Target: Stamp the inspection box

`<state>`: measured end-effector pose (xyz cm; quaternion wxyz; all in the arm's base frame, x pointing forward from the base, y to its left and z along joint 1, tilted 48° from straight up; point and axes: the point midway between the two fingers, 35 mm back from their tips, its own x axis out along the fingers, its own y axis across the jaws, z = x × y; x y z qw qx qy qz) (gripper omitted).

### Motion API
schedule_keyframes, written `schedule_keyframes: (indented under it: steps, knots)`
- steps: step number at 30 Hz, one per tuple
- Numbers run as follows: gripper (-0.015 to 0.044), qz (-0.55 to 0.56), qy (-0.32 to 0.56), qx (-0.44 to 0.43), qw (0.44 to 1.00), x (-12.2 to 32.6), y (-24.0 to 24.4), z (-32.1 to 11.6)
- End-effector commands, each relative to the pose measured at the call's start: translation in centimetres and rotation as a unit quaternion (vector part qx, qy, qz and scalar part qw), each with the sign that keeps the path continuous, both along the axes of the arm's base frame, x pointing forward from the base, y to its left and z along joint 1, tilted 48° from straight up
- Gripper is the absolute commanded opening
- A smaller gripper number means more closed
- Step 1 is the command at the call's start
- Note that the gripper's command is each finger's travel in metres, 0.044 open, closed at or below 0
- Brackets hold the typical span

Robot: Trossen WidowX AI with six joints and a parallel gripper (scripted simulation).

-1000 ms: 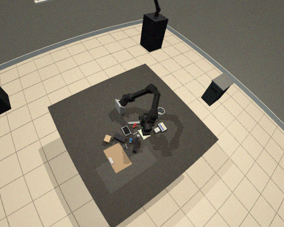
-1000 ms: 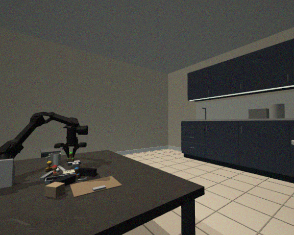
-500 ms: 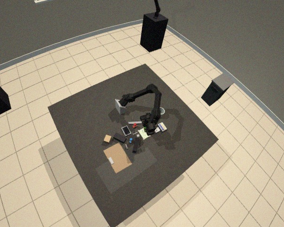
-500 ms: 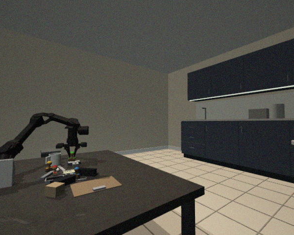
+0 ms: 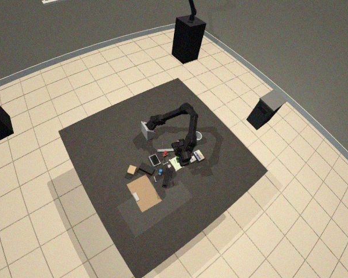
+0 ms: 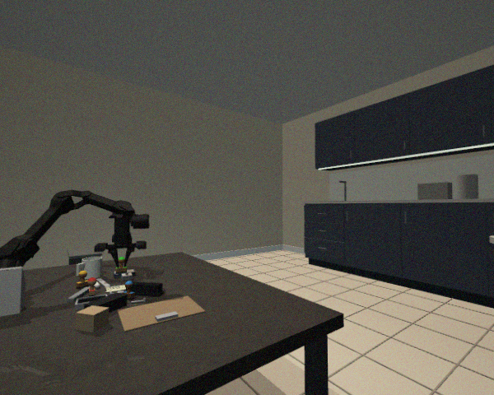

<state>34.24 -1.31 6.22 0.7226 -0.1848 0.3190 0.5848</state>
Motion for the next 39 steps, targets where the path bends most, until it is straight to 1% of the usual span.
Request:
schedule_keyframes:
  steps: [1,39]
  knots:
    - [0.0,-0.001,0.003,0.004,1.0,0.0,0.3,-0.3]
    - [0.0,-0.002,0.002,0.005,1.0,0.3,2.2,-2.0]
